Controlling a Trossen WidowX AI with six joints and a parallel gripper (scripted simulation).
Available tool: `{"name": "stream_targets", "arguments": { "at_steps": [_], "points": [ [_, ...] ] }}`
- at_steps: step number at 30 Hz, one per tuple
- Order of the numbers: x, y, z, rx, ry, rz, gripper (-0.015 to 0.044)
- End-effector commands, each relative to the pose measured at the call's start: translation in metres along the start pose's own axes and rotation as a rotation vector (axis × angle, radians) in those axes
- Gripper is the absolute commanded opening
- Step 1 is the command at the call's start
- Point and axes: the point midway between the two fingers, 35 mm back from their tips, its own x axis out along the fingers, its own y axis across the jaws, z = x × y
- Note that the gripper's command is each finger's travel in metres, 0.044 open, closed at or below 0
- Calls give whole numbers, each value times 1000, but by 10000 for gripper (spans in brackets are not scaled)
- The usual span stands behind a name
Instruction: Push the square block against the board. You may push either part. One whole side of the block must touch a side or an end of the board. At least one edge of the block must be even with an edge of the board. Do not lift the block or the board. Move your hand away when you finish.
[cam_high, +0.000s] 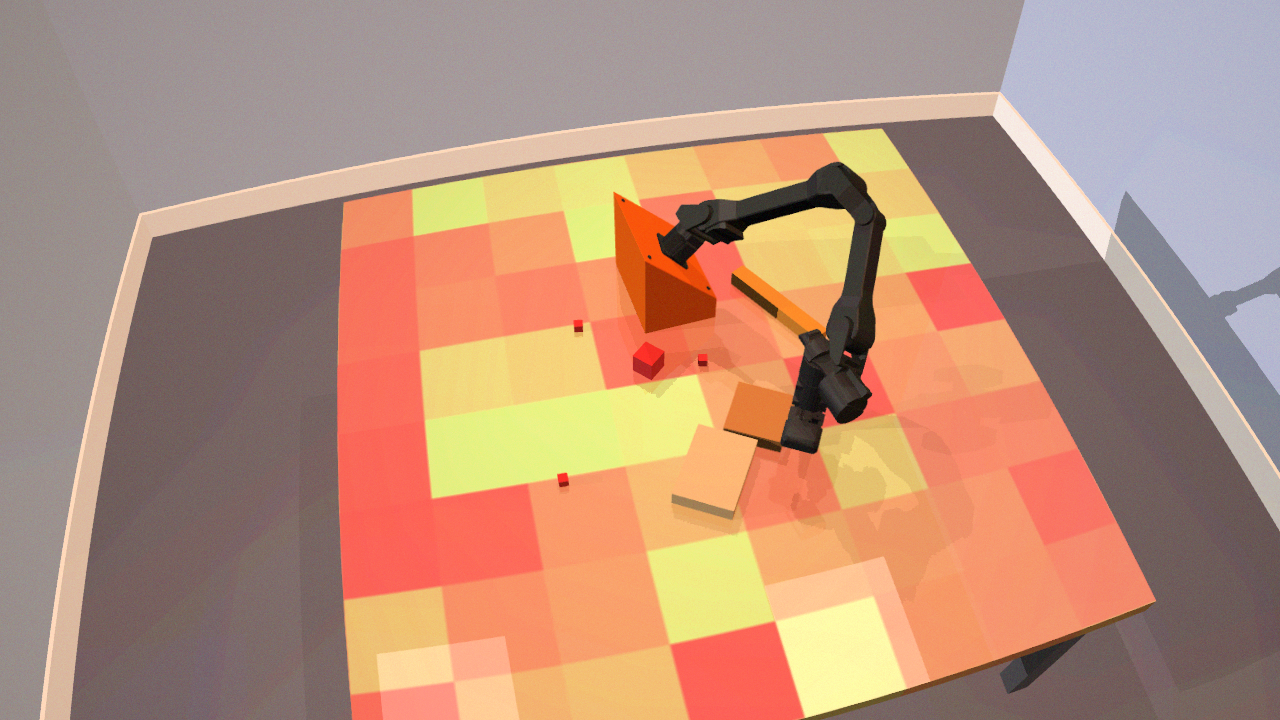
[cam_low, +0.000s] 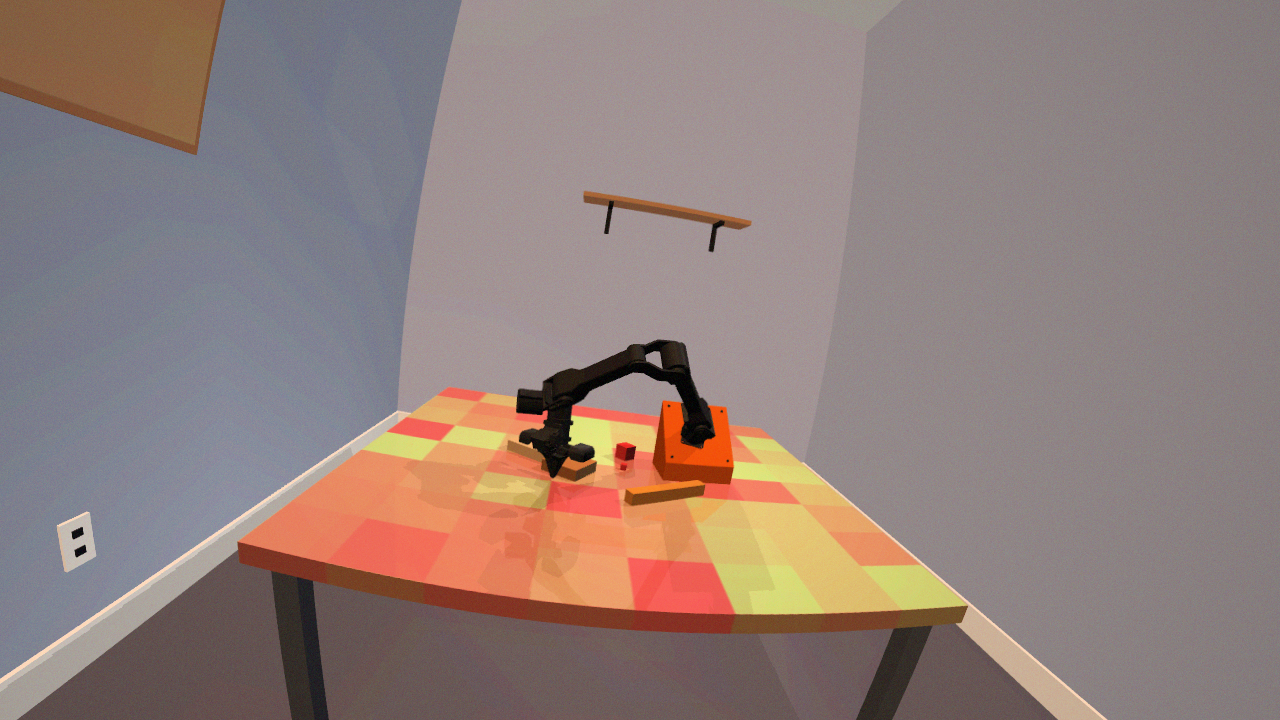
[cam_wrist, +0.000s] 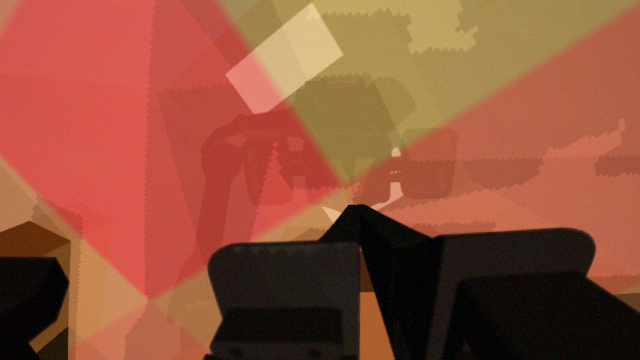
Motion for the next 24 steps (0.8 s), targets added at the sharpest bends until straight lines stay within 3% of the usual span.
{"name": "stream_targets", "arguments": {
  "at_steps": [1,24],
  "points": [
    [-2,-3,-4,9,-5,-9,0],
    [-2,-5,-42,10,-2,-10,0]
  ]
}}
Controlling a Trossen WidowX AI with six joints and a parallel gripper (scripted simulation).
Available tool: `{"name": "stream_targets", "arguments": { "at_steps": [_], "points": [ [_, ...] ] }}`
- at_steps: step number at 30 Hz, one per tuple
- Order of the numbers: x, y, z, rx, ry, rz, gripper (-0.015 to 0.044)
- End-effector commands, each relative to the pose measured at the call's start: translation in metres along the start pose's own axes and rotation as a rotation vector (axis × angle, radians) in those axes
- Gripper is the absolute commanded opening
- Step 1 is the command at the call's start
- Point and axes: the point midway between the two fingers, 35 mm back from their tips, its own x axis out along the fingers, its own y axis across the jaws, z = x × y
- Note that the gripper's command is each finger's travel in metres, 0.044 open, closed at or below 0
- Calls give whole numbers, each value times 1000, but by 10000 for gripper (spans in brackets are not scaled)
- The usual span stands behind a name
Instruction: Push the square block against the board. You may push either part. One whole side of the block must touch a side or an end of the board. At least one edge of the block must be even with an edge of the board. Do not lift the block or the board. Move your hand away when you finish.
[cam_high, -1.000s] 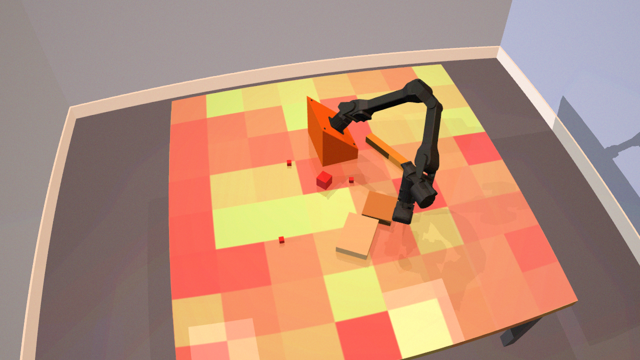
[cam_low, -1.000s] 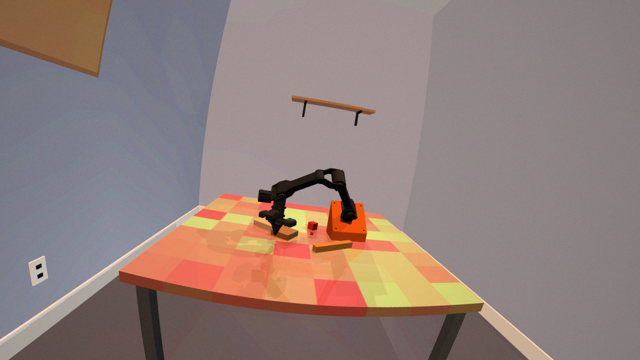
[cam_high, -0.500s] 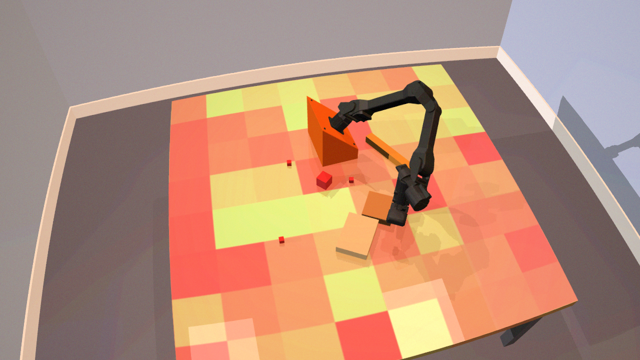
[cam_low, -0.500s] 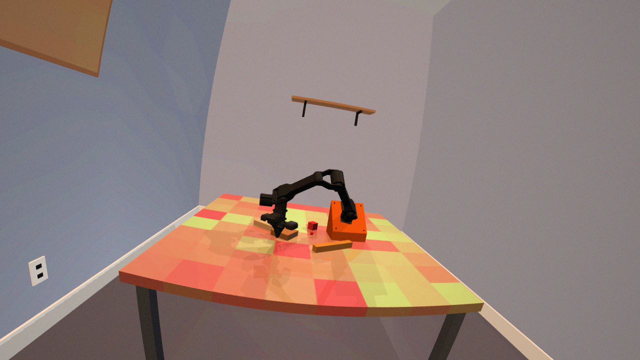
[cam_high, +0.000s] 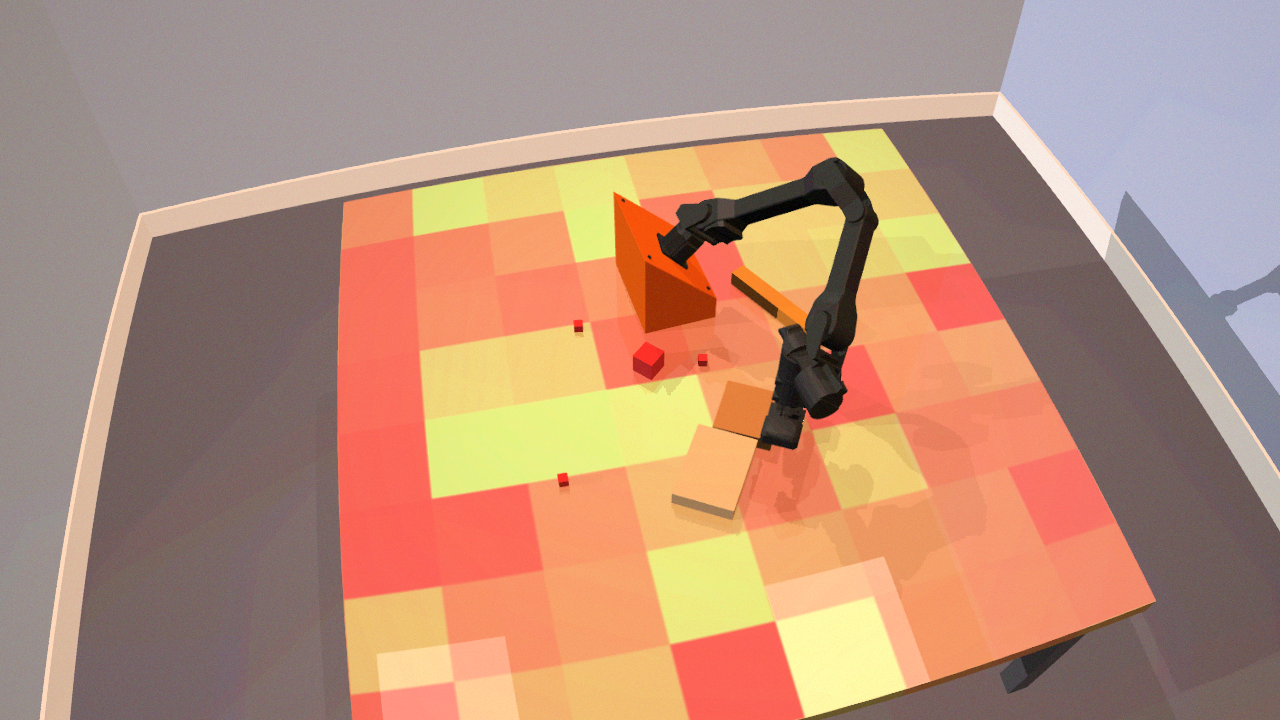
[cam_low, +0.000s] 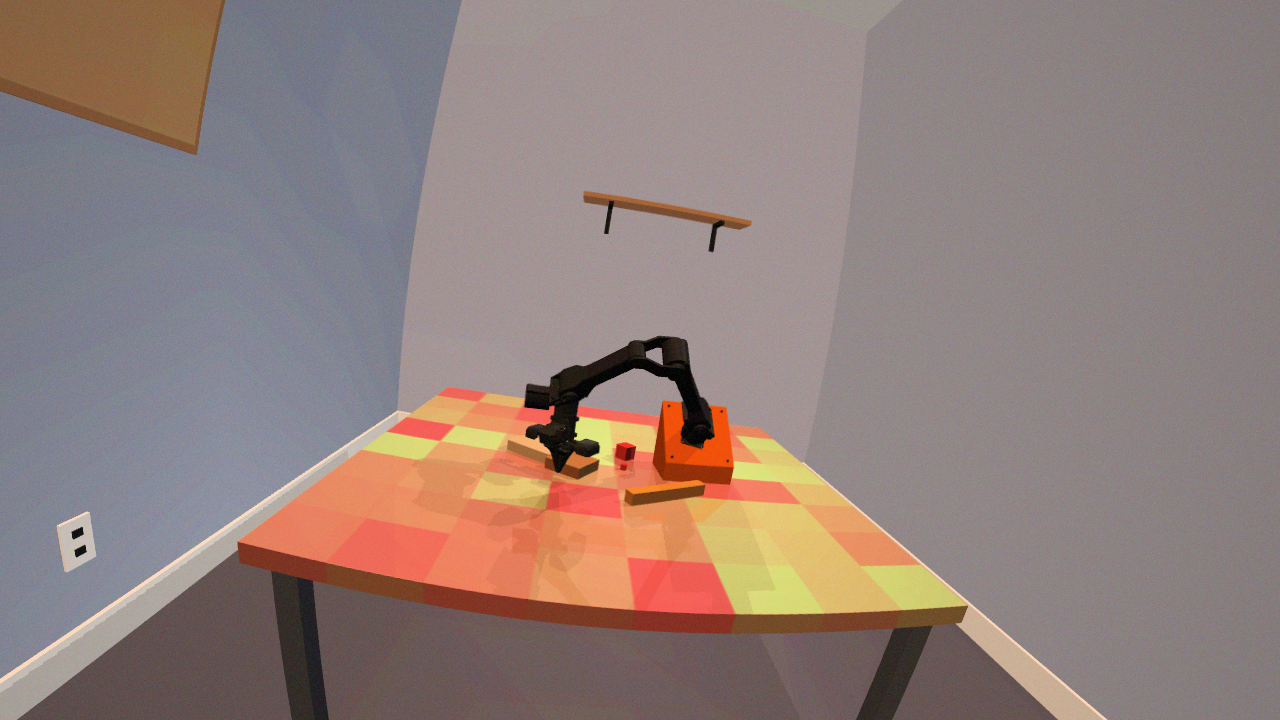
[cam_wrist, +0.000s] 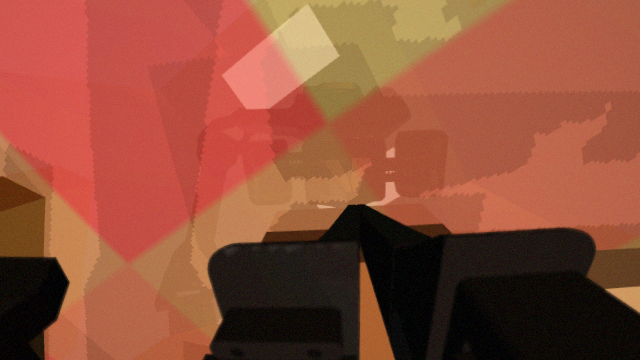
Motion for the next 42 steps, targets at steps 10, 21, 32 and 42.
{"name": "stream_targets", "arguments": {
  "at_steps": [10,21,32,42],
  "points": [
    [1,2,-24,4,9,1,0],
    [1,2,-30,5,9,1,0],
    [1,0,-12,4,8,1,0],
    [1,-1,5,4,7,1,0]
  ]
}}
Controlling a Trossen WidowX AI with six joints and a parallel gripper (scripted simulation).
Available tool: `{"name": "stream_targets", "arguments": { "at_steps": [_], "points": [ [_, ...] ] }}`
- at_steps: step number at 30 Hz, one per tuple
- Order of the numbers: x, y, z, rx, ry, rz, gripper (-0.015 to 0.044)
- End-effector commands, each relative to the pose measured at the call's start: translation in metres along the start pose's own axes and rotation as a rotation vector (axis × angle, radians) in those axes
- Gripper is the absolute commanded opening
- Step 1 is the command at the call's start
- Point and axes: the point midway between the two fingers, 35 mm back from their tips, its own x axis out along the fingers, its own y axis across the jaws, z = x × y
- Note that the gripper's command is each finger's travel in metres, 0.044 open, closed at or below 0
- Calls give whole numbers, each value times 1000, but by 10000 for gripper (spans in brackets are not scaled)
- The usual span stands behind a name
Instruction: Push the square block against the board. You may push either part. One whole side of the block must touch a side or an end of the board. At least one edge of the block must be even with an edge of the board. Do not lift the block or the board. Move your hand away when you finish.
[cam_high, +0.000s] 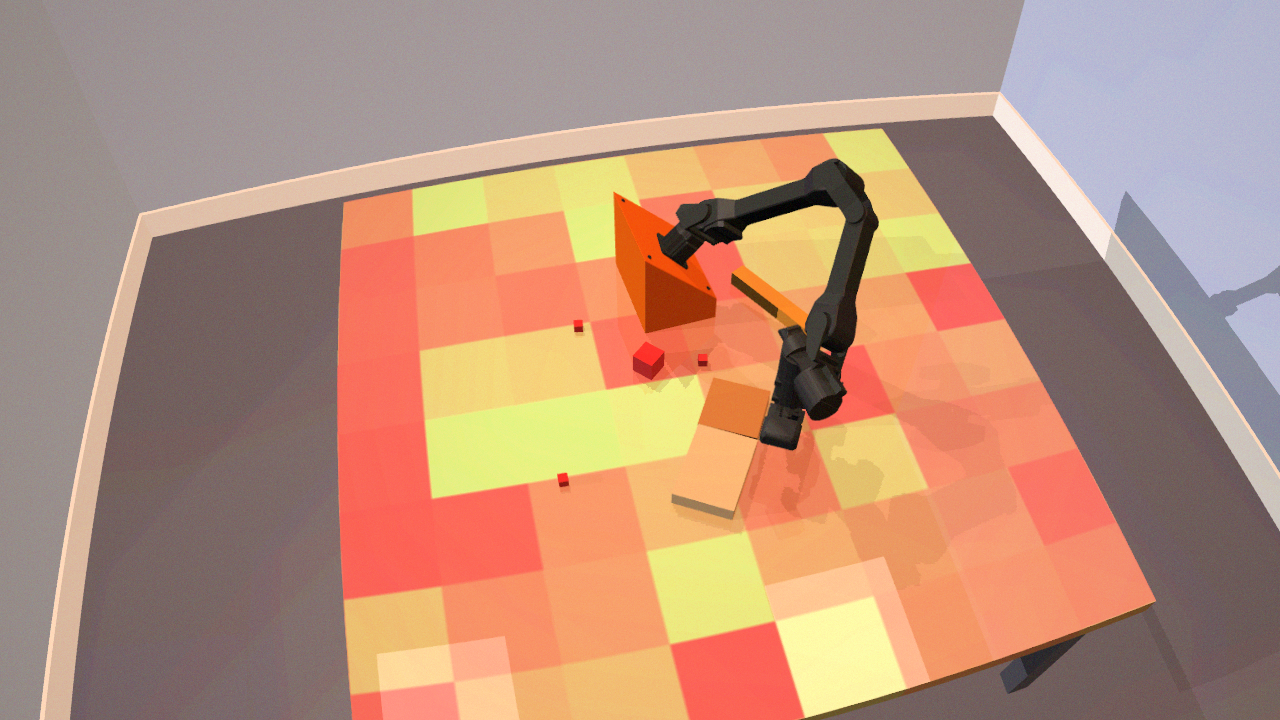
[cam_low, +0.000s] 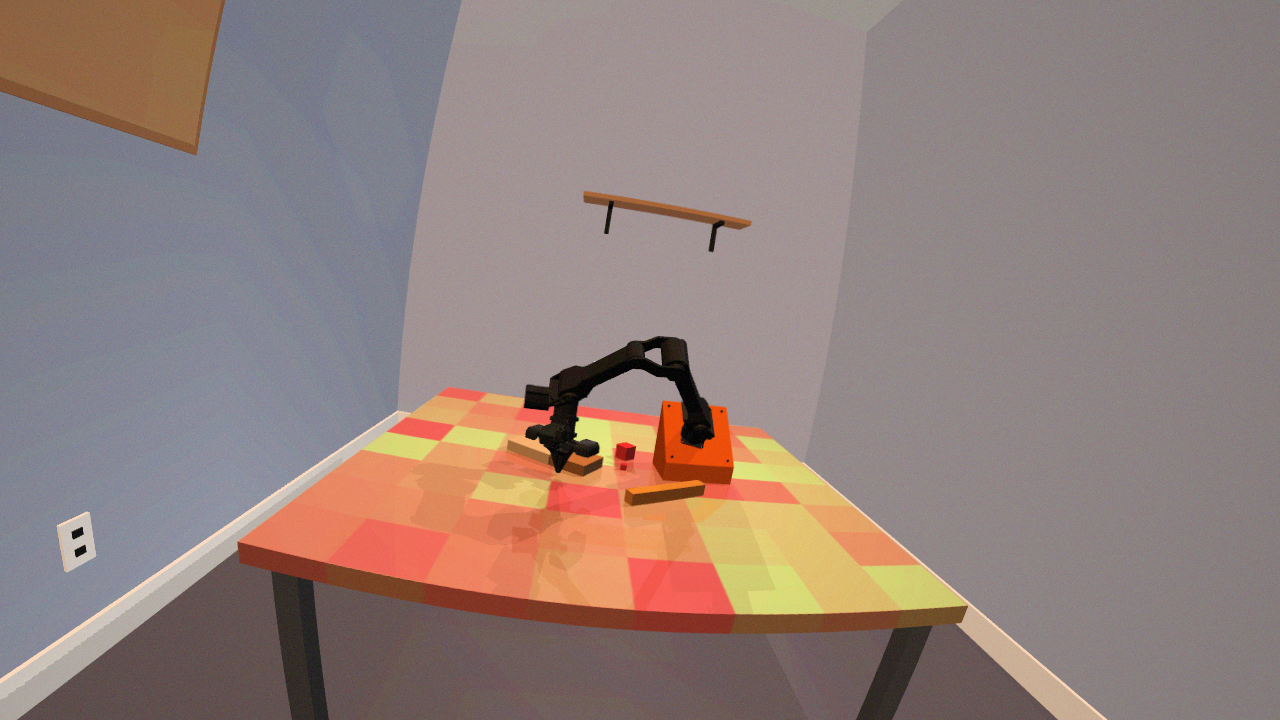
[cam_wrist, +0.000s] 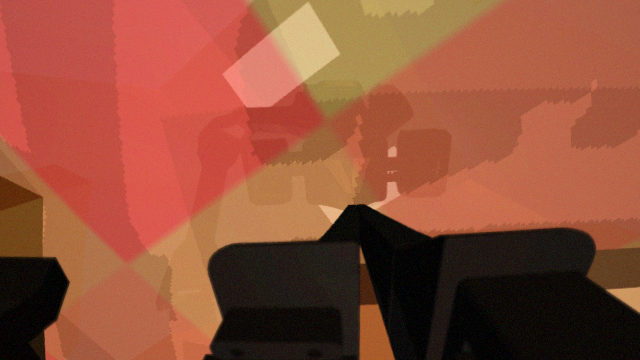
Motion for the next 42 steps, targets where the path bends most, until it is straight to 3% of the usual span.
{"name": "stream_targets", "arguments": {
  "at_steps": [1,10,15,22,42],
  "points": [
    [0,-1,6,3,3,-1,0],
    [0,0,21,2,1,-1,0],
    [-52,0,17,2,3,-2,0],
    [-54,-3,14,34,-3,-10,0],
    [-58,29,-34,717,7,-13,0]
  ]
}}
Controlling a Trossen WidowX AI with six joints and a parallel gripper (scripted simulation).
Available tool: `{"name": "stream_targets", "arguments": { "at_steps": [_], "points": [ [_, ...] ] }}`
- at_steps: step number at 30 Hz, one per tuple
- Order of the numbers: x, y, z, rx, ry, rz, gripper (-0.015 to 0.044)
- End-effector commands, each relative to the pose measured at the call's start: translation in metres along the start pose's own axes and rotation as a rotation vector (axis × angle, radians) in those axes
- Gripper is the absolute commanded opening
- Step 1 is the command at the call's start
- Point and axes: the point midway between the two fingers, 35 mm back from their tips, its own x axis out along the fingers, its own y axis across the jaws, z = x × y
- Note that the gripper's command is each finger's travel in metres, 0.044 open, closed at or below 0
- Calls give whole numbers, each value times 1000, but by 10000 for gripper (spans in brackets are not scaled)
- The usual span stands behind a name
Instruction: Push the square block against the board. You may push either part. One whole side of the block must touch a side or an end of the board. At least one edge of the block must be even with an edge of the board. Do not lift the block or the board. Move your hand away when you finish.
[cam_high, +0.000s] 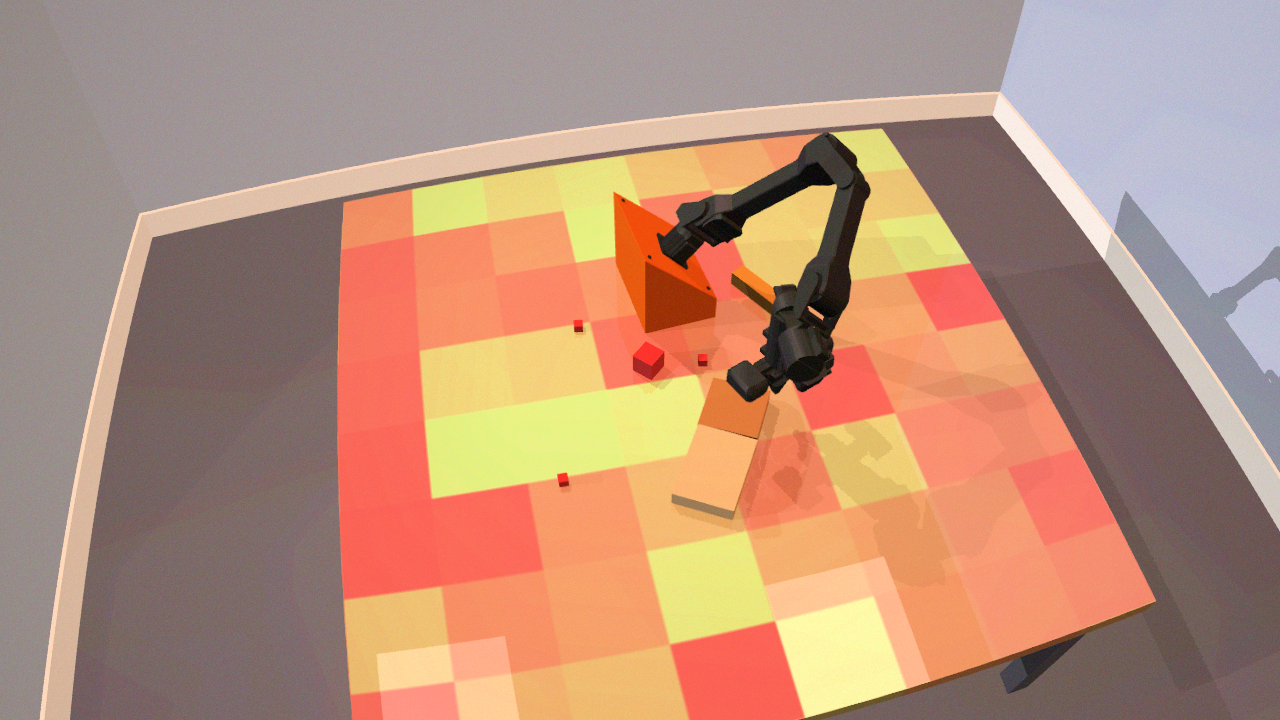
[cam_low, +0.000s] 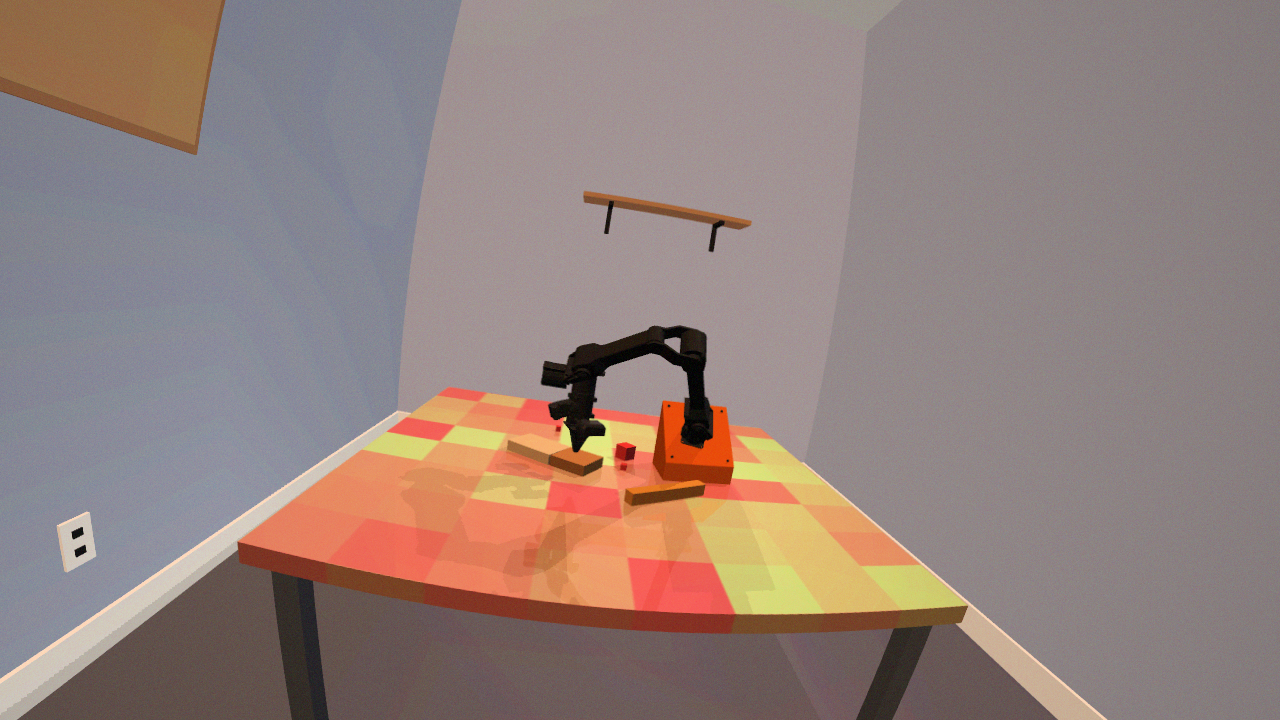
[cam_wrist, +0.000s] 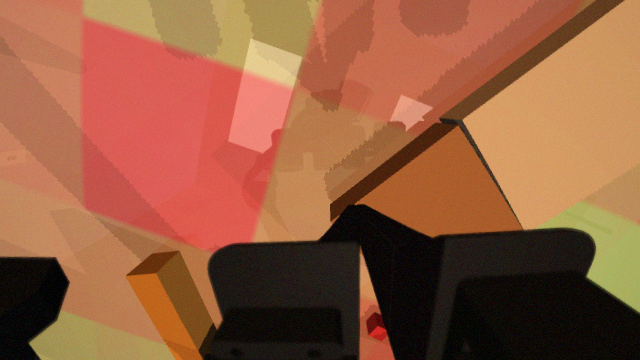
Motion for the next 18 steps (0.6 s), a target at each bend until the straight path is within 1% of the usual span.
{"name": "stream_targets", "arguments": {
  "at_steps": [1,18],
  "points": [
    [-2,0,-9,112,-5,-6,0],
    [0,3,-59,675,-3,-2,0]
  ]
}}
